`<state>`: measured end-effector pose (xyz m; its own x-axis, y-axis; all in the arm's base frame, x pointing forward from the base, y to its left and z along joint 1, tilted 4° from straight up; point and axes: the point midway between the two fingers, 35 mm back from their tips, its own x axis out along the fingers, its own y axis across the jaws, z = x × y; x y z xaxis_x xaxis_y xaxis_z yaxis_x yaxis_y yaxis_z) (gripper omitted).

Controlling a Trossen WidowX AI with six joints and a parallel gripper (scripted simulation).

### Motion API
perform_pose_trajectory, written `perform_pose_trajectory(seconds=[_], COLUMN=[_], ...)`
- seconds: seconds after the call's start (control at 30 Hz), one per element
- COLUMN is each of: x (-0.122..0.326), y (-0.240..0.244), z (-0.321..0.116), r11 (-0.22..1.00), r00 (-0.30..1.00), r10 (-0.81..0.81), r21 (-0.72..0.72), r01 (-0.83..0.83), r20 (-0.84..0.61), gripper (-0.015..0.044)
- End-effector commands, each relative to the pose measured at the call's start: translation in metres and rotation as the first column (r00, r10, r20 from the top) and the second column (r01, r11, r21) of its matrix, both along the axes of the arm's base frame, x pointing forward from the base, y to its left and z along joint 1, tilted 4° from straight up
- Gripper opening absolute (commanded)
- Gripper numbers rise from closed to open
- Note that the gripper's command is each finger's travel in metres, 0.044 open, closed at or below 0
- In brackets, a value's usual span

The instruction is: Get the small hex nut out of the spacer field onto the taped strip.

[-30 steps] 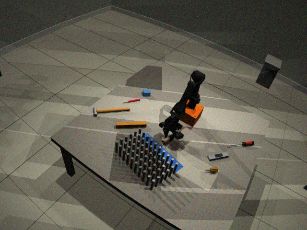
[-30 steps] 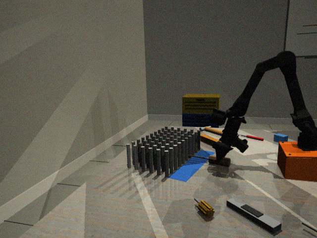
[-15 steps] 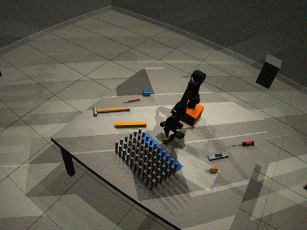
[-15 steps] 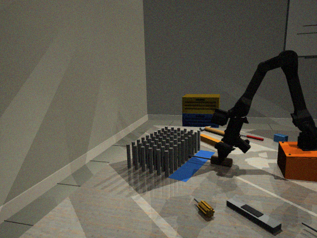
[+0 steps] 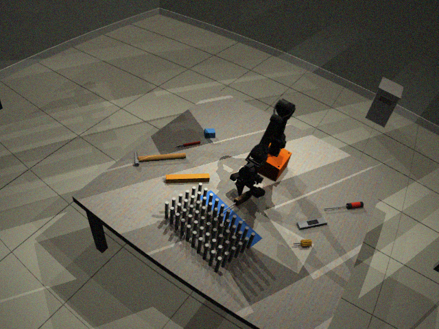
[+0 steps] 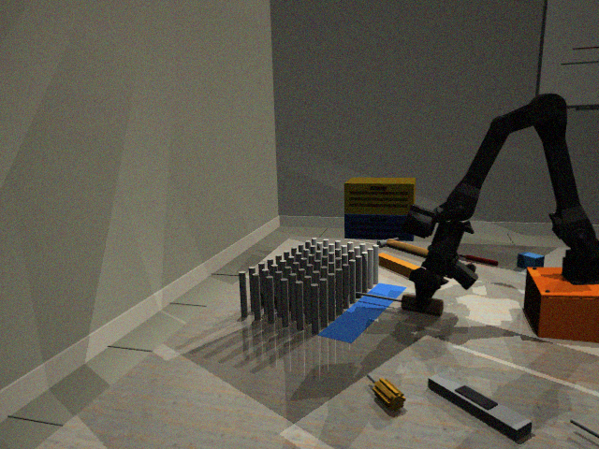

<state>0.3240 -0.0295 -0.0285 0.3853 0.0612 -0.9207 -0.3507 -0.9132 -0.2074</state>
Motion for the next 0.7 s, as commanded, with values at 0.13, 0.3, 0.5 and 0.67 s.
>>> perform_pose_trajectory(seconds=[0.13,0.3,0.5,0.67], x=[-0.006,-0.009,-0.012,-0.015], y=[0.001,0.003,0.004,0.005], z=[0.000,0.000,0.000,-0.001], r11=[1.000,1.000,1.000,1.000], r00=[1.000,1.000,1.000,1.000], r10=[-0.006,-0.006,-0.006,-0.006], r21=[-0.002,-0.002,-0.002,-0.002], r01=[0.006,0.006,0.006,0.006], r20=[-0.001,-0.001,-0.002,-0.002], gripper=[0.0000,0.0000,0.0000,0.0000])
